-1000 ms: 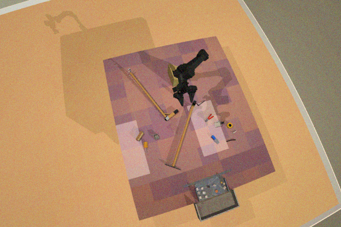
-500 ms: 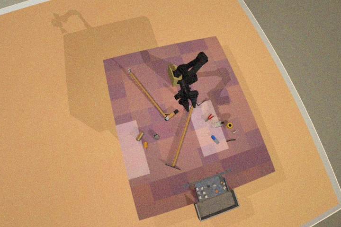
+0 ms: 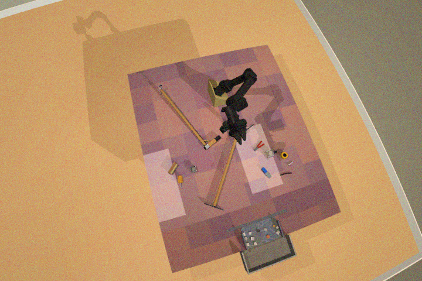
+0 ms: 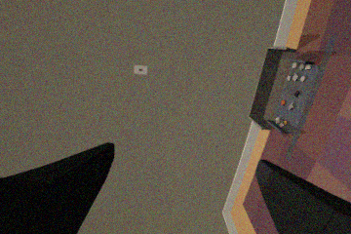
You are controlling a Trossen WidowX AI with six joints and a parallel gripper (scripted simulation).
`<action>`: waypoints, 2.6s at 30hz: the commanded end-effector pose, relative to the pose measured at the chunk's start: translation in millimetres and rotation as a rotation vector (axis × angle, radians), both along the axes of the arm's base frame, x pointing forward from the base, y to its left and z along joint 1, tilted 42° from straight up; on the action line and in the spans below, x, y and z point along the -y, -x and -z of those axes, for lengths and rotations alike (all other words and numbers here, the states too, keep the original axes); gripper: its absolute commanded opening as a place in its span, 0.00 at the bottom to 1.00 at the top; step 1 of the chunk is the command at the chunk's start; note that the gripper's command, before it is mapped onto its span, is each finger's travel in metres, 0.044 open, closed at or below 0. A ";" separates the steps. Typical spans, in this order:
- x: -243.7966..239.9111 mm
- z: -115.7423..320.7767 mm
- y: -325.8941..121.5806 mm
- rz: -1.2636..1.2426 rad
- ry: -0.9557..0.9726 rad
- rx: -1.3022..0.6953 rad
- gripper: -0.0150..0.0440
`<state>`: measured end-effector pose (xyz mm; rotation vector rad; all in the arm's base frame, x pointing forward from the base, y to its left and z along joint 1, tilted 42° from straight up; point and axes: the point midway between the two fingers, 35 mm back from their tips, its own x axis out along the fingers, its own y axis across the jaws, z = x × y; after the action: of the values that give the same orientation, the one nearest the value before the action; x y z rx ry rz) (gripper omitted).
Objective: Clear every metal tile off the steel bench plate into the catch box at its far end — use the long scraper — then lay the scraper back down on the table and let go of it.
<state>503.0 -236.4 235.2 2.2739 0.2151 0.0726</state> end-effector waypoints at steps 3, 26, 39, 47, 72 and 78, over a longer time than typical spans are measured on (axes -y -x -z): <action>-9.5 -4.1 -18.0 -0.021 -0.128 0.024 1.00; -17.5 -3.3 -23.1 -0.037 -0.195 0.035 1.00; -17.5 -3.3 -23.1 -0.037 -0.195 0.035 1.00; -19.6 -2.7 -25.1 -0.040 -0.183 0.035 0.91; -106.3 22.3 -90.2 -0.148 0.243 0.054 0.25; -126.4 27.7 -102.5 -0.175 0.353 0.067 0.25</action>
<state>596.7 -120.5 210.4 1.9708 0.3581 0.1793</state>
